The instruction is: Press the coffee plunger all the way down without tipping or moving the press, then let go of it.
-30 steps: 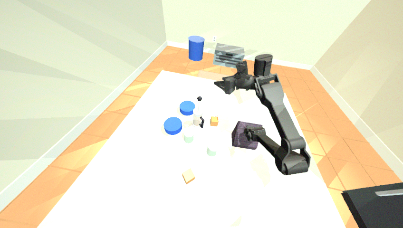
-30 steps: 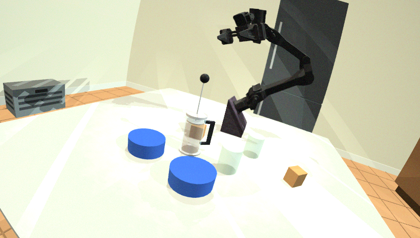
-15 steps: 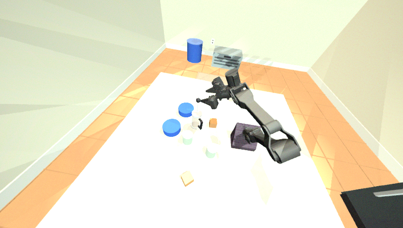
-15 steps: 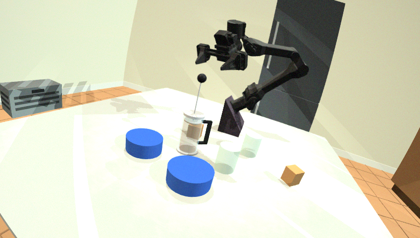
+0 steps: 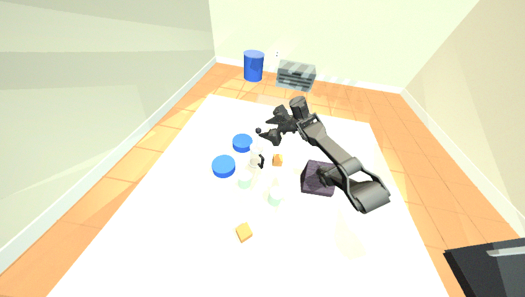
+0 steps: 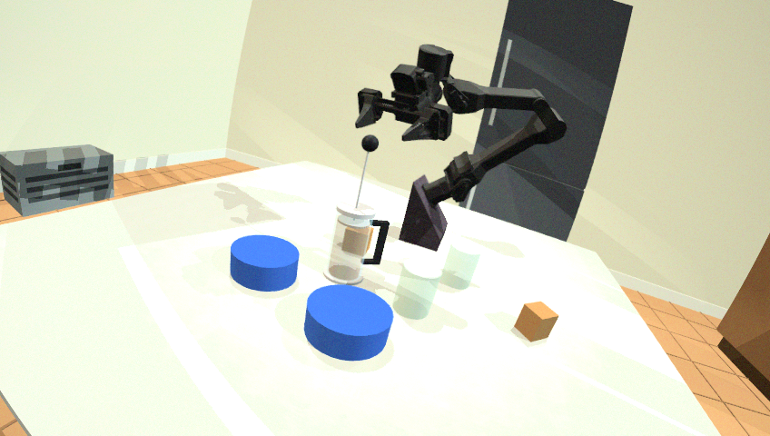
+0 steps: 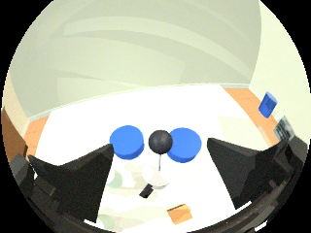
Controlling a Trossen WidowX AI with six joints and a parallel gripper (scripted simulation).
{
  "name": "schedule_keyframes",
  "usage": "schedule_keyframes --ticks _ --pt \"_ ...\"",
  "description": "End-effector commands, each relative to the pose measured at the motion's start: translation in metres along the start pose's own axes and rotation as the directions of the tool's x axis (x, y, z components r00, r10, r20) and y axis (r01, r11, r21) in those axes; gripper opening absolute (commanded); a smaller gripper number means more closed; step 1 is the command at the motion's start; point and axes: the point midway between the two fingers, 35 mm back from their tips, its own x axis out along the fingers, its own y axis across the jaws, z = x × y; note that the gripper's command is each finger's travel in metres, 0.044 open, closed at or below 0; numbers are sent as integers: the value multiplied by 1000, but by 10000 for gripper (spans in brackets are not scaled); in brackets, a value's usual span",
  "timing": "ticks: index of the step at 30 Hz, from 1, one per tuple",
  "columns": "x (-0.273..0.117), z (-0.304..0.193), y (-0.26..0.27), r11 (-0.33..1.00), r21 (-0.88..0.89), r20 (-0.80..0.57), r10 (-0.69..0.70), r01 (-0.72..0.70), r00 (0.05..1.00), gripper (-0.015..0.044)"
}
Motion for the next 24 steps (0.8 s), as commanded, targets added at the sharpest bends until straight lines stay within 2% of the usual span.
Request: schedule_keyframes --ticks 1,16,24 --pt "9 -3 -2 1000 12 -8 -3 3 1000 440" --pt "30 -4 0 1000 12 -5 1 -1 1000 440" --pt "30 -4 0 1000 12 -5 1 -1 1000 230"
